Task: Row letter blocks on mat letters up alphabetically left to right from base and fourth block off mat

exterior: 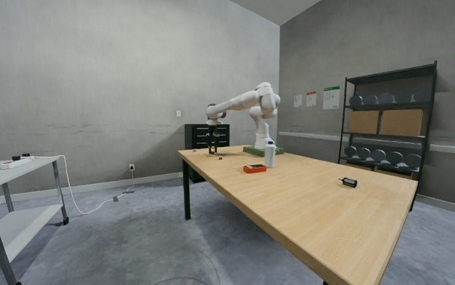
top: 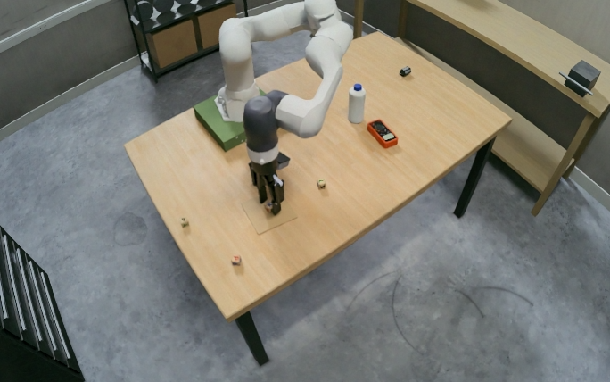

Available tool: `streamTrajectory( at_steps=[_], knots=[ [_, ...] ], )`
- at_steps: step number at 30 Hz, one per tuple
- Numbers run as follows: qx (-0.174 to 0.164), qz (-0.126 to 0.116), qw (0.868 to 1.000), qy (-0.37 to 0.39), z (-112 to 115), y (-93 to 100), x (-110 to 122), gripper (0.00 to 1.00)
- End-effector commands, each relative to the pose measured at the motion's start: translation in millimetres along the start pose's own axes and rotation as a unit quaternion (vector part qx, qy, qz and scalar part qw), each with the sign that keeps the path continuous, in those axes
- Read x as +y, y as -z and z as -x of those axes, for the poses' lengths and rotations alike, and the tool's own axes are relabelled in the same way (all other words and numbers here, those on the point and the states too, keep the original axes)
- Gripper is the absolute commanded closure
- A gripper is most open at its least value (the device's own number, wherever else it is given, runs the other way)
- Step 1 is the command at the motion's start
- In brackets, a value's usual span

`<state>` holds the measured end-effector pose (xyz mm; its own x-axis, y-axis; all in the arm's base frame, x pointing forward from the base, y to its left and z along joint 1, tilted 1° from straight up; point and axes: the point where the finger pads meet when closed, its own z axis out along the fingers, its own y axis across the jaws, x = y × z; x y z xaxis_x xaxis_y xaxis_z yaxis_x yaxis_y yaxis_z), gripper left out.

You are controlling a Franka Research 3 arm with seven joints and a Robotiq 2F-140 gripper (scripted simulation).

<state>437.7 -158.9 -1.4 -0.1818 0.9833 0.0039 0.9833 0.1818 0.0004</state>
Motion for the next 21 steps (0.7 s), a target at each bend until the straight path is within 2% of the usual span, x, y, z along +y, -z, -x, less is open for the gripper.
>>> streamTrajectory(
  at_steps=[1,21],
  knots=[
    [-0.004,0.004,1.0,0.004,3.0,-4.7,2.9,0.57],
    [-0.004,0.004,1.0,0.004,3.1,-8.7,2.9,0.57]
  ],
)
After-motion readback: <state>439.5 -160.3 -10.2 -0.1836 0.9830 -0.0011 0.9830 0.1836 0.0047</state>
